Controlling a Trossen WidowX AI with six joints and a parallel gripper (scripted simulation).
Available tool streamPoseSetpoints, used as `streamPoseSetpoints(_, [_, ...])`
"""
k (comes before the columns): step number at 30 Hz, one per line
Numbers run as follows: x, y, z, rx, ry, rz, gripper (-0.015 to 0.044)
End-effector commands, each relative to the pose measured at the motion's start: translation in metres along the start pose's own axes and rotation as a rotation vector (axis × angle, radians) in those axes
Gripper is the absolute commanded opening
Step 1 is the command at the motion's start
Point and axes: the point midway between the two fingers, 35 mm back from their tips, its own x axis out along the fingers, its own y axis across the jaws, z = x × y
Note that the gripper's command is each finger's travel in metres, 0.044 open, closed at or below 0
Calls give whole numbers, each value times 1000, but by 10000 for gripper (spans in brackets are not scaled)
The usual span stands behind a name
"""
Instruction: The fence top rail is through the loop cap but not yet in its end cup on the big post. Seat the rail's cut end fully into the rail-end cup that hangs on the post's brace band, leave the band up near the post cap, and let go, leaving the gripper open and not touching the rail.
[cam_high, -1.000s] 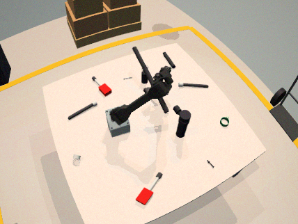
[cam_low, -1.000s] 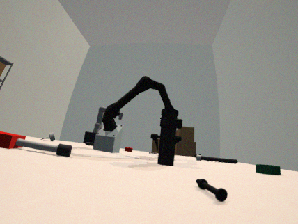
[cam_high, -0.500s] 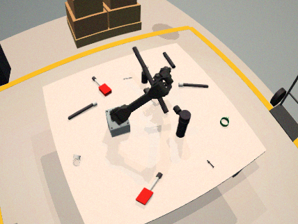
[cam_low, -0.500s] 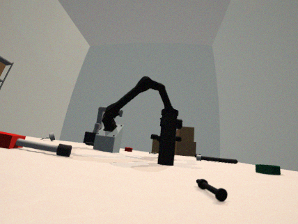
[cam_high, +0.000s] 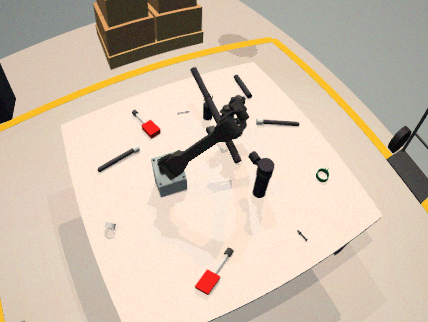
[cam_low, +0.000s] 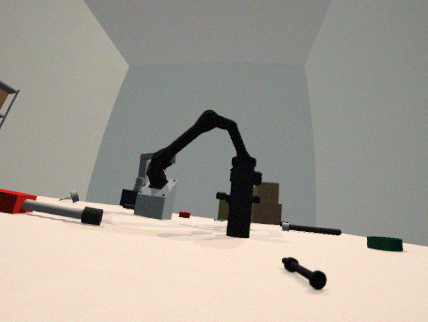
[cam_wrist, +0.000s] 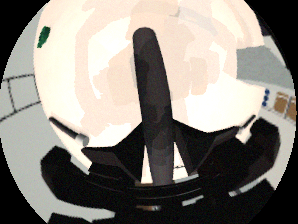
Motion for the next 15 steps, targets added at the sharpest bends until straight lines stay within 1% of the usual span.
streamPoseSetpoints(1, [-9,1,3,-8,-31,-2,0])
streamPoseSetpoints(15, [-53,2,33,-7,-254,-13,0])
